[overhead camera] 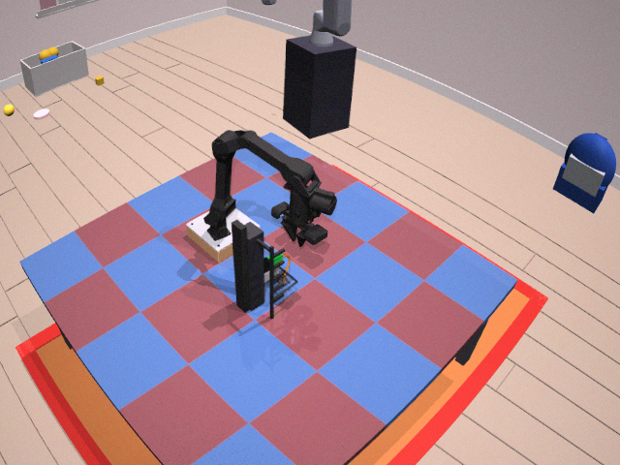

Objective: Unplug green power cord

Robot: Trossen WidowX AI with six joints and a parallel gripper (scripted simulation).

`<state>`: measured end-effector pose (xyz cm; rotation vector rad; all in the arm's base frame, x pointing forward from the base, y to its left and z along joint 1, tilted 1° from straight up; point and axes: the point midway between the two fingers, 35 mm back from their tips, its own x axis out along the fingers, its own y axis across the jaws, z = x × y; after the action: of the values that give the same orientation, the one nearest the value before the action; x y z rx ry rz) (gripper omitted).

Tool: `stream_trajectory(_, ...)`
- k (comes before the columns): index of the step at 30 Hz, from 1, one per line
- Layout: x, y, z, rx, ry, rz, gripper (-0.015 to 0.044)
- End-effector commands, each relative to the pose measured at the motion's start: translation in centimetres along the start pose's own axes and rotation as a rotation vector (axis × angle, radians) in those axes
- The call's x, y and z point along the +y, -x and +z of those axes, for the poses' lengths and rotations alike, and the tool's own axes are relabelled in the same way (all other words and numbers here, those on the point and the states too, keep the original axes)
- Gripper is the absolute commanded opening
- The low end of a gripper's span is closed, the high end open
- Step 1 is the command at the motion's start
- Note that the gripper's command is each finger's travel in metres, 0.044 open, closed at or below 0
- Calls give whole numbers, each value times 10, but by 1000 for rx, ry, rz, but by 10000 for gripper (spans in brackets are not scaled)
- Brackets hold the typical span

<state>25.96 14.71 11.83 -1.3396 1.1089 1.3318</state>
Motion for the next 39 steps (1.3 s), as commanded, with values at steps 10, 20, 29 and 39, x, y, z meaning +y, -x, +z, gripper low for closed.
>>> stream_trajectory(10, 0, 8, 0, 1, -2, 2, 160)
stream_trajectory(20, -1, 8, -9, 2, -2, 1, 160)
stream_trajectory(29, -1, 8, -24, 3, -2, 1, 160)
stream_trajectory(39, -1, 8, -41, 4, -2, 1, 160)
